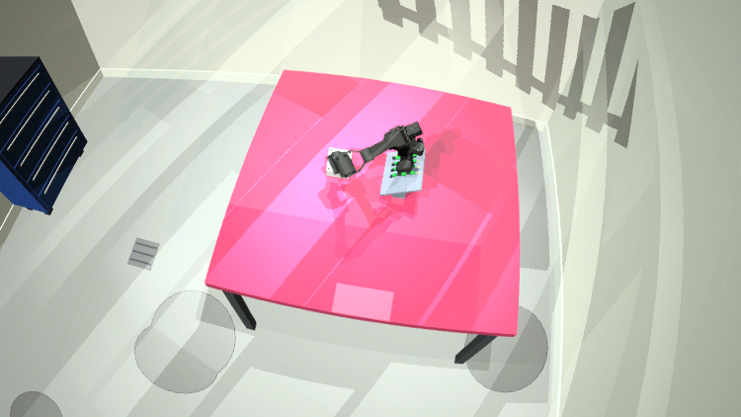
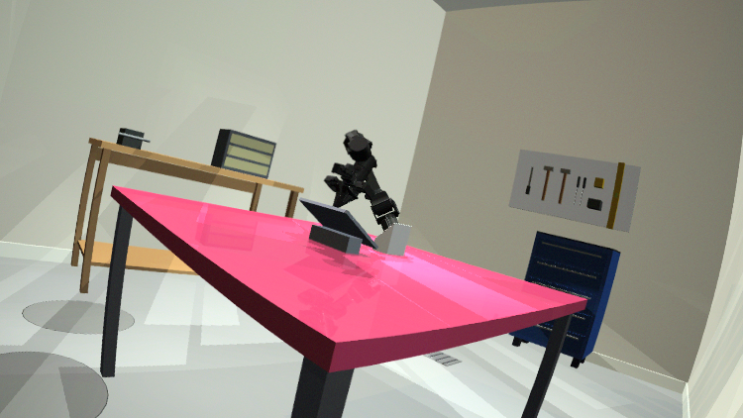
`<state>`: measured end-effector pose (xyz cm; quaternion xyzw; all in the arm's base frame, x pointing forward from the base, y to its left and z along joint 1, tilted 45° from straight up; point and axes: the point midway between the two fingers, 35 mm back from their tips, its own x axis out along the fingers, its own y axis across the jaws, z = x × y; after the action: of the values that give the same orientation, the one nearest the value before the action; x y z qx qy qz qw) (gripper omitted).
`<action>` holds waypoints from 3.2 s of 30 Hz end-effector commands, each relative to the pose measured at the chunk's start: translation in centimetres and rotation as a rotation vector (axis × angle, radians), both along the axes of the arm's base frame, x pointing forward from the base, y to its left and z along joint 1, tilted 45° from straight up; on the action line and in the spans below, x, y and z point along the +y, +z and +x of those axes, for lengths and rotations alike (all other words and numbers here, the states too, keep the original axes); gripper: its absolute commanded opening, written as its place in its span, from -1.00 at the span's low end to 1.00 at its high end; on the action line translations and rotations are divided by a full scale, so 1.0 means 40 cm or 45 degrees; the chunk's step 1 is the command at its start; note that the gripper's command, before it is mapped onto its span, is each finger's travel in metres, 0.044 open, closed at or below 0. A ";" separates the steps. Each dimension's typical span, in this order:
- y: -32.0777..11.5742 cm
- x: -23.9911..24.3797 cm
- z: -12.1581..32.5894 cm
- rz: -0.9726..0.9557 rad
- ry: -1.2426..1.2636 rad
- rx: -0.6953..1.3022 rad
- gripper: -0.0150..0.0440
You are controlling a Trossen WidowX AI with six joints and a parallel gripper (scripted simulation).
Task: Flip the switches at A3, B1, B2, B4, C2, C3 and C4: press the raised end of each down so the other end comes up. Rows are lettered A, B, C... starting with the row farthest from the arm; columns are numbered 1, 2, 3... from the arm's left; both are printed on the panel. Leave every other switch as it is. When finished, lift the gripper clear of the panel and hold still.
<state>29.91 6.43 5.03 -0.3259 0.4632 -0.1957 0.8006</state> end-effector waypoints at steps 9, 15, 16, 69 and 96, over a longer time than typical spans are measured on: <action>-0.002 -0.002 0.002 -0.004 0.004 0.002 -0.49; -0.003 -0.003 0.003 -0.004 0.004 0.002 -0.49; -0.003 -0.004 0.003 -0.004 0.004 0.002 -0.49; -0.083 0.153 -0.204 0.002 0.027 -0.016 -0.49; -0.170 0.064 -0.130 0.000 0.051 -0.043 -0.49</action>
<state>24.47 9.43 -1.50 -0.3281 0.4435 -0.1841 0.8135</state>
